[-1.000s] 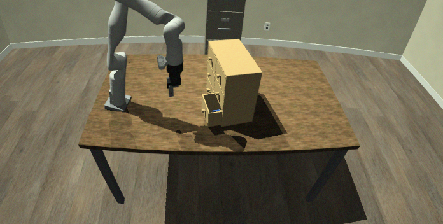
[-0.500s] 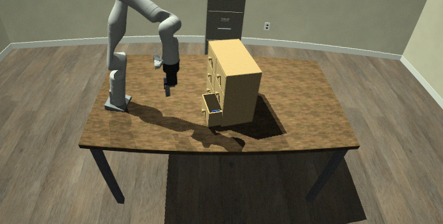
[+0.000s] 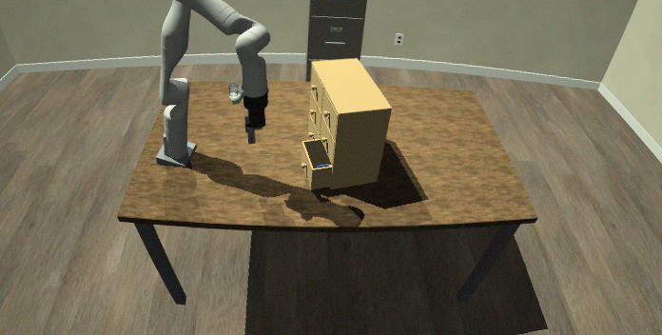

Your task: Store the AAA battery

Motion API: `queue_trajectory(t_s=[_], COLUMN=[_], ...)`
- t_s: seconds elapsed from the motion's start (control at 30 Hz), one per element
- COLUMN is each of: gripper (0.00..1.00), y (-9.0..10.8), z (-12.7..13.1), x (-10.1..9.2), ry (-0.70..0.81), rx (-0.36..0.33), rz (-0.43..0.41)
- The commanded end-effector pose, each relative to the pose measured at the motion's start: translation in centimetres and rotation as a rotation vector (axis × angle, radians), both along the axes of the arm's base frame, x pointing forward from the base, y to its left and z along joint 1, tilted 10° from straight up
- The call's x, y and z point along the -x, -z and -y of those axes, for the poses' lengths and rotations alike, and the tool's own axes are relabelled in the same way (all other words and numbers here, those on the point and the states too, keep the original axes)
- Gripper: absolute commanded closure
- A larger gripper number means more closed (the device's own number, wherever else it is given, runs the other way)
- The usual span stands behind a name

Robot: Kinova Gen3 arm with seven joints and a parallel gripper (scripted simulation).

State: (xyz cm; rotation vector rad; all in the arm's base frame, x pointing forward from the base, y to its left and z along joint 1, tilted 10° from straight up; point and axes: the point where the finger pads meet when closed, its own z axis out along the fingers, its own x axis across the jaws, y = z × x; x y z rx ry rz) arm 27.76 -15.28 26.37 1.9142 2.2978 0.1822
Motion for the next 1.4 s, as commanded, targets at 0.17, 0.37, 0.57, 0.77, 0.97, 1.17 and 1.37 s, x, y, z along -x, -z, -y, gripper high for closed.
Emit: queue_trajectory(t_s=[0.17, 0.37, 0.57, 0.77, 0.97, 1.17, 1.37], gripper=[0.0, 0.0, 0.0, 0.0, 0.0, 0.0, 0.0], y=[0.6, 1.3, 2.0, 2.4, 2.7, 2.7, 2.5], z=[-0.9, -2.4, -4.3, -5.8, -7.9, -9.6, -10.4], x=[-0.1, -0.5, -1.2, -1.8, -3.0, -4.5, -5.7], ry=[-0.025, -0.068, -0.122, -0.16, -0.213, -0.254, -0.271], rx=[-0.037, -0.096, -0.172, -0.226, -0.307, -0.376, -0.41], rz=[0.012, 0.04, 0.086, 0.13, 0.217, 0.326, 0.408])
